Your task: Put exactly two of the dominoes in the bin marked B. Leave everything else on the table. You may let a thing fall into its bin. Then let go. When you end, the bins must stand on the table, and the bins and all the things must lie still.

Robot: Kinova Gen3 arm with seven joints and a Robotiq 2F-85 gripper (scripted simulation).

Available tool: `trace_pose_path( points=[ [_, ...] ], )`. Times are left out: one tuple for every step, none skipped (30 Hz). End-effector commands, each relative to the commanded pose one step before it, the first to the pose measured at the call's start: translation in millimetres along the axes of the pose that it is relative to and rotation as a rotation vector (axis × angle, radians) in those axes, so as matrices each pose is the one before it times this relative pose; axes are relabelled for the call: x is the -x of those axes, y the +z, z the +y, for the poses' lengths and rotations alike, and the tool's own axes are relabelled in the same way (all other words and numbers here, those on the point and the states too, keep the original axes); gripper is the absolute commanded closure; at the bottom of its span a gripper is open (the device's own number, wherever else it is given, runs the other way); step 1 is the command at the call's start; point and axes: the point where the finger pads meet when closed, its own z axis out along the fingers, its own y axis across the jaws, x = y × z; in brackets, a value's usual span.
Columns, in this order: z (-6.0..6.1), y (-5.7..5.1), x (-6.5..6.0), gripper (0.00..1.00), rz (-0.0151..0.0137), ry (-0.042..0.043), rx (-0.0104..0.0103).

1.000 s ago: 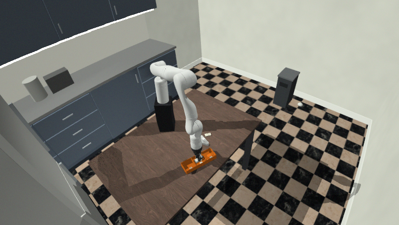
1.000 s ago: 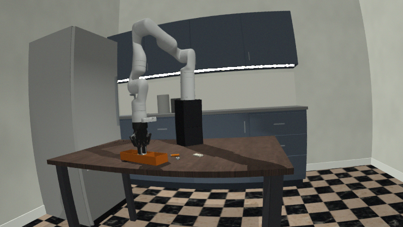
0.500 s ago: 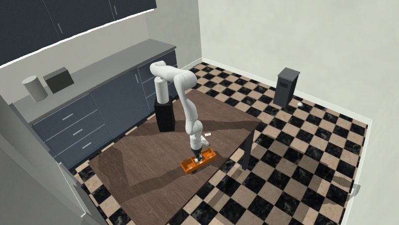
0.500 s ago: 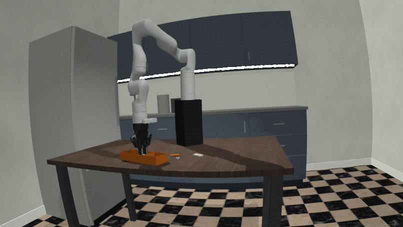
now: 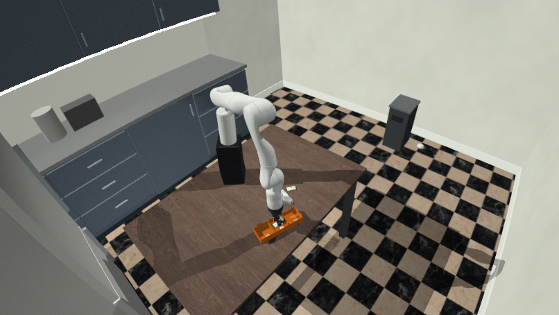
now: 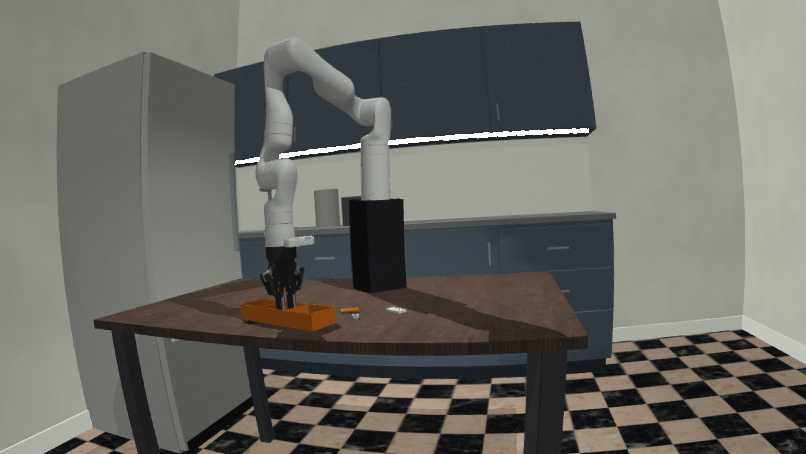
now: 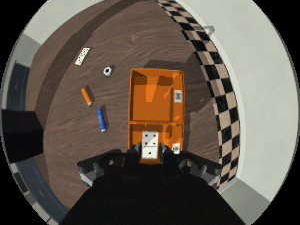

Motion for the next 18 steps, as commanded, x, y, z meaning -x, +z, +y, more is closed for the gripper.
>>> trace_pose_path(
  points=[
    [0.94,-0.77,-0.02,0.68,0.00005,0.00001,0.0018],
    [0.0,0.0,0.0,0.68,0.0,0.0,0.0],
    [-0.02,-1.24,-0.02,0.68,-0.00002,-0.00005,-0.00011],
    [0.01,-1.31,0.0,0.68,0.0,0.0,0.0],
    [0.0,-1.32,0.0,0.68,0.0,0.0,0.0],
    [0.0,-1.32,0.0,0.68,0.0,0.0,0.0],
    [0.0,-1.33,0.0,0.68,0.0,0.0,0.0],
    [0.0,0.0,0.0,0.68,0.0,0.0,0.0],
    [0.0,0.0,0.0,0.68,0.0,0.0,0.0],
    [0.0,-1.36,0.0,0.68,0.0,0.0,0.0],
    [0.0,-1.32,0.0,0.68,0.0,0.0,0.0],
    [0.0,-1.32,0.0,0.68,0.0,0.0,0.0],
    [0.0,-1.33,0.0,0.68,0.0,0.0,0.0],
    [0.0,-1.33,0.0,0.68,0.0,0.0,0.0],
    [-0.01,-1.43,0.0,0.68,0.00001,0.0,0.00001],
    [0.0,-1.33,0.0,0.68,0.0,0.0,0.0],
    [0.0,-1.33,0.0,0.68,0.0,0.0,0.0],
    [0.0,-1.33,0.0,0.68,0.0,0.0,0.0]
  ],
)
